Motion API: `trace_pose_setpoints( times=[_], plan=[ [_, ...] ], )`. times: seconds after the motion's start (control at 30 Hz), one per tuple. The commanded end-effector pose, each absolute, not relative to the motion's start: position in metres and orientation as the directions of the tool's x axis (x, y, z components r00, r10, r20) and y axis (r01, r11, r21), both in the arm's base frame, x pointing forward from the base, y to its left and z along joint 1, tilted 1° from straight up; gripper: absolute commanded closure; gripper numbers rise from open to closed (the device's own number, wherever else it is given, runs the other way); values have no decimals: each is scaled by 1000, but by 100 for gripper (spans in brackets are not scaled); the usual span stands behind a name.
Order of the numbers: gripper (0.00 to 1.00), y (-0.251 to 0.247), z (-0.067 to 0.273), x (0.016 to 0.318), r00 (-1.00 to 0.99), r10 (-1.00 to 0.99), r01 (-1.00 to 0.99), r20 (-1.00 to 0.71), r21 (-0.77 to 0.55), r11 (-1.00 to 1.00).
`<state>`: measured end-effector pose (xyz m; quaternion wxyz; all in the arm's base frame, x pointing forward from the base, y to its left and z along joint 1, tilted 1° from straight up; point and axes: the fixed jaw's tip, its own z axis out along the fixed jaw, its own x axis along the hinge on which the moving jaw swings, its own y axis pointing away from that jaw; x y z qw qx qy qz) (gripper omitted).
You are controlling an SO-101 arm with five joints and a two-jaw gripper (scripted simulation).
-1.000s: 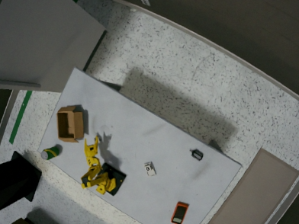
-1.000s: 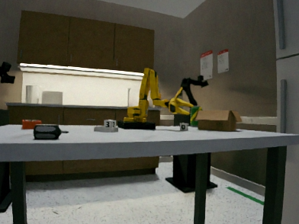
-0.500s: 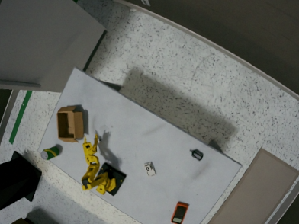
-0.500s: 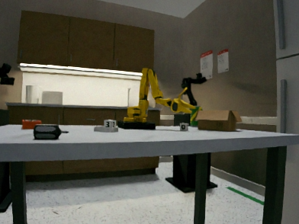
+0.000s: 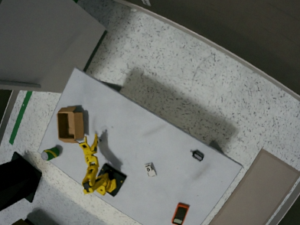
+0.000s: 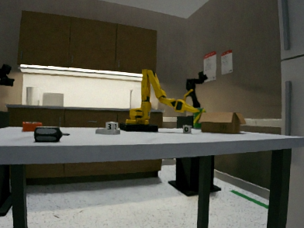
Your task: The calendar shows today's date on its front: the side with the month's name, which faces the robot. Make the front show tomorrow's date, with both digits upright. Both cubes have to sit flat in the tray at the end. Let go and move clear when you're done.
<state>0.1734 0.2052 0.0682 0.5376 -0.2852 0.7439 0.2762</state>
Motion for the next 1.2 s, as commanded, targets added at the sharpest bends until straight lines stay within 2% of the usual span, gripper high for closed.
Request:
trace_pose_setpoints(
  times=[0.0,0.03,0.4,1.17],
  plan=[
    [65,206,72,175,-201,-284,-774,-938,-26,632],
    [65,206,71,175,-173,-329,-784,-928,-73,616],
    [65,201,71,170,-60,-477,-817,-877,-231,528],
    [65,189,80,163,206,-692,-815,-692,-512,269]
  ],
)
